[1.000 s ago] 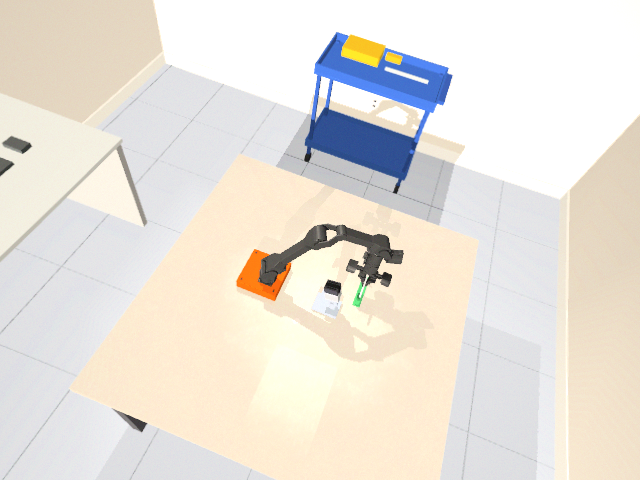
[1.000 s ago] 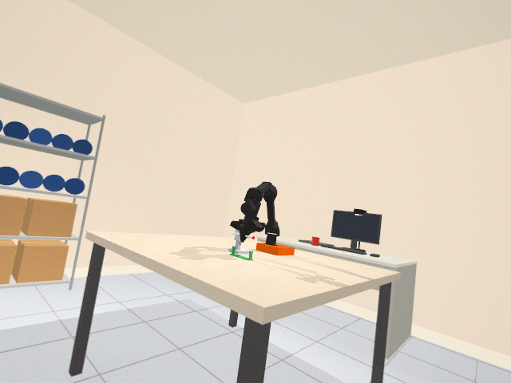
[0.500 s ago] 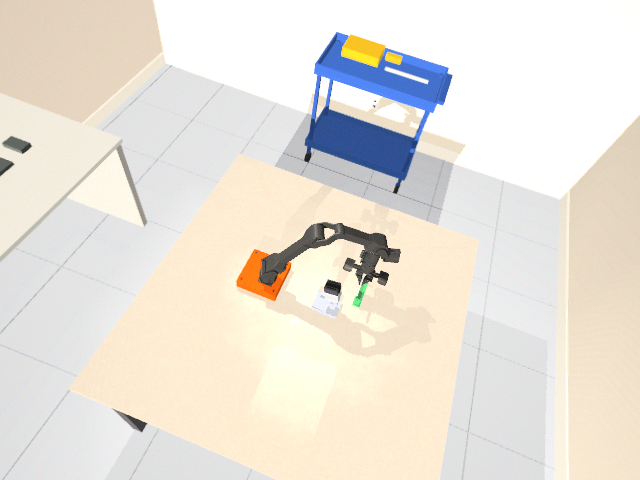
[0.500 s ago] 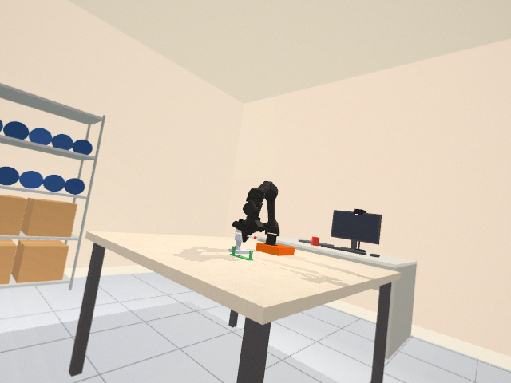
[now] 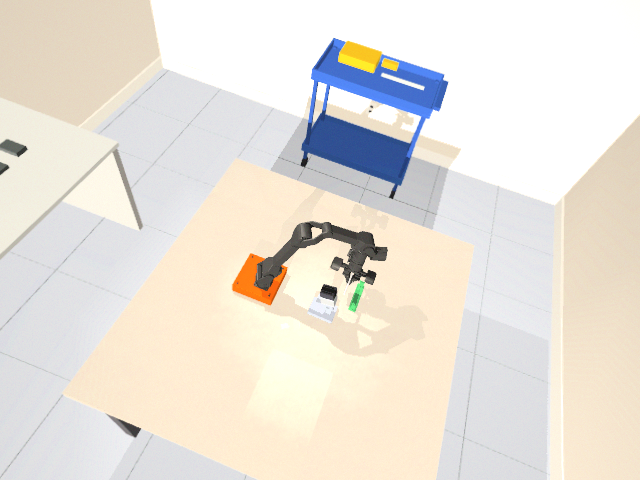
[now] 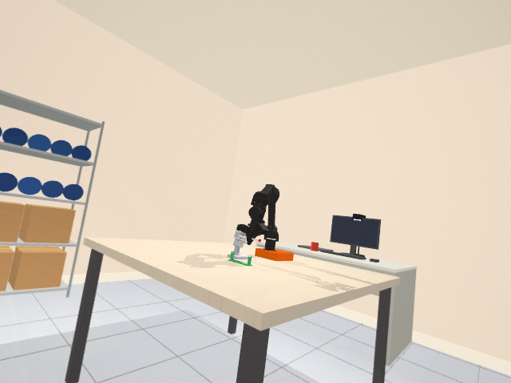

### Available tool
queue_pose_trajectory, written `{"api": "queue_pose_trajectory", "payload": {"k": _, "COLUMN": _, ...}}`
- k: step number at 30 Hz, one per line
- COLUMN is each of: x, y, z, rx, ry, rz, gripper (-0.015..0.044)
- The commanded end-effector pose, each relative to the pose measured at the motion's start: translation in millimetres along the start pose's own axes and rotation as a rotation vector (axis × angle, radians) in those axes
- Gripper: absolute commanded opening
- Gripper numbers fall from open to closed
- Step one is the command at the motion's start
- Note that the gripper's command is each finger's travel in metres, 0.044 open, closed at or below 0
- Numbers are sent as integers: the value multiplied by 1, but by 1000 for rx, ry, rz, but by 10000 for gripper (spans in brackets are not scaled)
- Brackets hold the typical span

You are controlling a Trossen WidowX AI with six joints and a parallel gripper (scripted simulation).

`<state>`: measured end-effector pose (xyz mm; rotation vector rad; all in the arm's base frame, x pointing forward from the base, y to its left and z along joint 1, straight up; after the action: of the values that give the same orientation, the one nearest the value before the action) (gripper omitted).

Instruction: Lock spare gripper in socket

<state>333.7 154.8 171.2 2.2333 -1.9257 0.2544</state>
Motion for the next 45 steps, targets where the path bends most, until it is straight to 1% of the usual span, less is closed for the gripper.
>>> {"api": "queue_pose_trajectory", "payload": {"k": 1, "x": 0, "y": 10, "z": -3, "rx": 3, "ry": -5, "rz": 7, "gripper": 0}}
{"api": "queue_pose_trajectory", "payload": {"k": 11, "x": 0, "y": 38, "z": -6, "rx": 0, "ry": -7, "rz": 11, "gripper": 0}}
{"api": "queue_pose_trajectory", "payload": {"k": 15, "x": -1, "y": 39, "z": -3, "rx": 0, "ry": -8, "rz": 11, "gripper": 0}}
{"api": "queue_pose_trajectory", "payload": {"k": 29, "x": -14, "y": 38, "z": 48, "rx": -3, "ry": -11, "rz": 10, "gripper": 0}}
{"api": "queue_pose_trajectory", "payload": {"k": 37, "x": -7, "y": 35, "z": 42, "rx": -8, "ry": -13, "rz": 8, "gripper": 0}}
{"api": "queue_pose_trajectory", "payload": {"k": 45, "x": -2, "y": 37, "z": 47, "rx": -8, "ry": -12, "rz": 9, "gripper": 0}}
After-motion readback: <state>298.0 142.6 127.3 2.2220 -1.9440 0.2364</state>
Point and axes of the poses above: the point midway between the two fingers, 35 mm back from their tips, its own z axis out along the fingers, its own y axis across the jaws, x = y × z, the point moved 9 cm from there along -z, back along the fingers, and after that the axes turned 8 degrees about -z, right-handed, at the moved point
